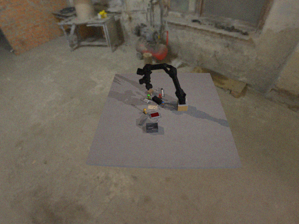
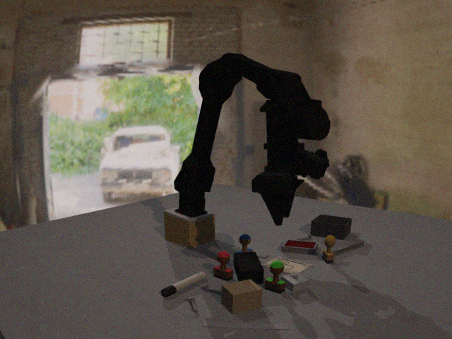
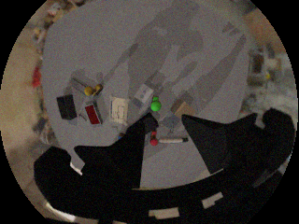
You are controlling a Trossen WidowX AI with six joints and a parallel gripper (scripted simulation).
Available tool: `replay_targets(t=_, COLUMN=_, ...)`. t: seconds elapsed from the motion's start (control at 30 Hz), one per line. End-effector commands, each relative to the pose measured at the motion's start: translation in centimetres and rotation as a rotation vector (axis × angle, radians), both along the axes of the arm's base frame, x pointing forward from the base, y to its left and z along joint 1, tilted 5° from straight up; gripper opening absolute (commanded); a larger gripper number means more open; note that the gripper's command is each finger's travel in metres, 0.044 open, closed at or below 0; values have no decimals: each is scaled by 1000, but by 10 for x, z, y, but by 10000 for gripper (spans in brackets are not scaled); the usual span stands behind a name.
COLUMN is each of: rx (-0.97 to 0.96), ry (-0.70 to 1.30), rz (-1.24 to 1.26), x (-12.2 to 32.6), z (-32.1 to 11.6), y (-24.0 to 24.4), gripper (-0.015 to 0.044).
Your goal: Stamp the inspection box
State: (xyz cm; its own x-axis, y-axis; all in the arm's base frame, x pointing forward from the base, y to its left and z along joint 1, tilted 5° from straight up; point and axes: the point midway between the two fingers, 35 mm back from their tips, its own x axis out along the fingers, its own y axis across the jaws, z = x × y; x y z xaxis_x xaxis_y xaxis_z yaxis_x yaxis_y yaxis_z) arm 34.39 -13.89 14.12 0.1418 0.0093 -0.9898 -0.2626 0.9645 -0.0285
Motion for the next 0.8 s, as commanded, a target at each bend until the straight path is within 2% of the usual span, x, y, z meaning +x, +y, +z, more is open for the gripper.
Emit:
replay_targets(t=0.0, rx=16, ry=26, rz=6, x=-2, z=-6, y=2, gripper=266)
replay_targets(t=0.77, rx=12, ry=28, rz=0, x=-2, z=-7, y=1, gripper=266)
